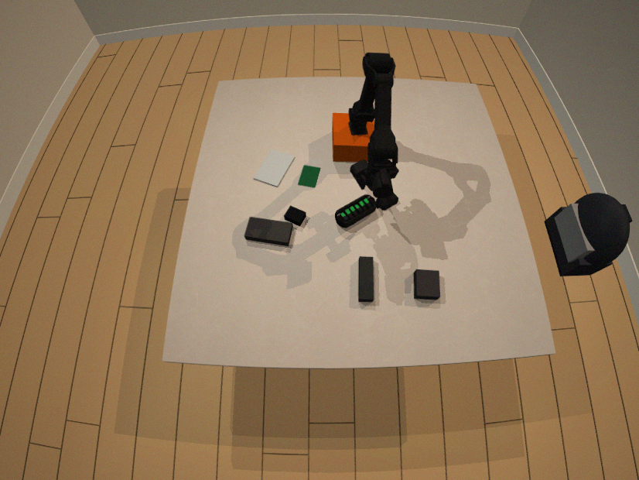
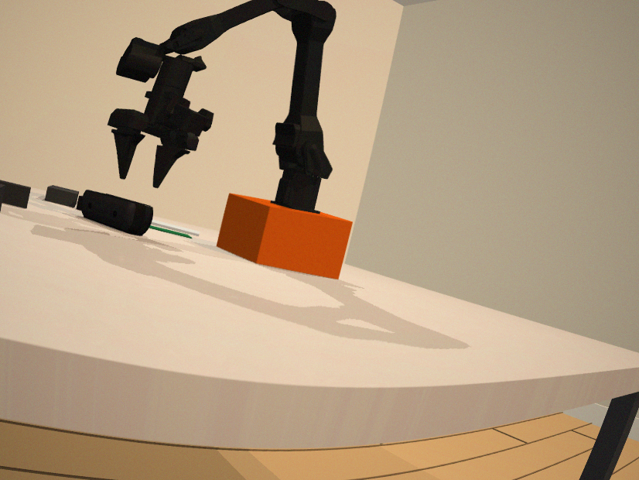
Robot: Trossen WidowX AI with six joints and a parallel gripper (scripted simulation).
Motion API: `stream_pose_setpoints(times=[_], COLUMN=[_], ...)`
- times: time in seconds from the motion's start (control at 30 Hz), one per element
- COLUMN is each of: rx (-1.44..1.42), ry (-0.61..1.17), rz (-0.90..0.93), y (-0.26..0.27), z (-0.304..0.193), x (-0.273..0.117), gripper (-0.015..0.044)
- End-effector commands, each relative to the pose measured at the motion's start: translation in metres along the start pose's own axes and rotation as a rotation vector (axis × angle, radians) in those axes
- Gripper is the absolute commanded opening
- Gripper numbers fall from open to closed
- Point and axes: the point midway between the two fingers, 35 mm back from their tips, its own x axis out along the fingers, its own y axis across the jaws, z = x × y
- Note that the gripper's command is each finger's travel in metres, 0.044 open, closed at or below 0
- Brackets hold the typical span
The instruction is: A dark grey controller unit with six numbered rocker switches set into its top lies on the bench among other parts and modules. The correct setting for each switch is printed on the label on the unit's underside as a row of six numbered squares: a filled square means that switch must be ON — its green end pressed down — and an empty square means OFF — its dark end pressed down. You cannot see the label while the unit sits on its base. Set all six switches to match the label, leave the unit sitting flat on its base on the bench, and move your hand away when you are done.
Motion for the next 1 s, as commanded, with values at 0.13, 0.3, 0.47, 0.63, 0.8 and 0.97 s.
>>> stream_pose_setpoints(times=[0.13, 0.3, 0.47, 0.63, 0.8, 0.97], rx=[0.006, 0.004, 0.001, 0.001, 0.001, 0.001], ry=[0.001, 0.001, 0.0, 0.0, 0.0, 0.0], rz=[0.008, 0.007, 0.006, 0.006, 0.006, 0.006], y=[0.002, -0.001, 0.002, 0.002, 0.002, 0.002], z=[0.001, -0.001, 0.001, 0.001, 0.001, 0.001], x=[-0.005, -0.044, -0.084, -0.084, -0.084, -0.084], gripper=[0.044, 0.0335, 0.0204, 0.0072, 0.0, 0.0])
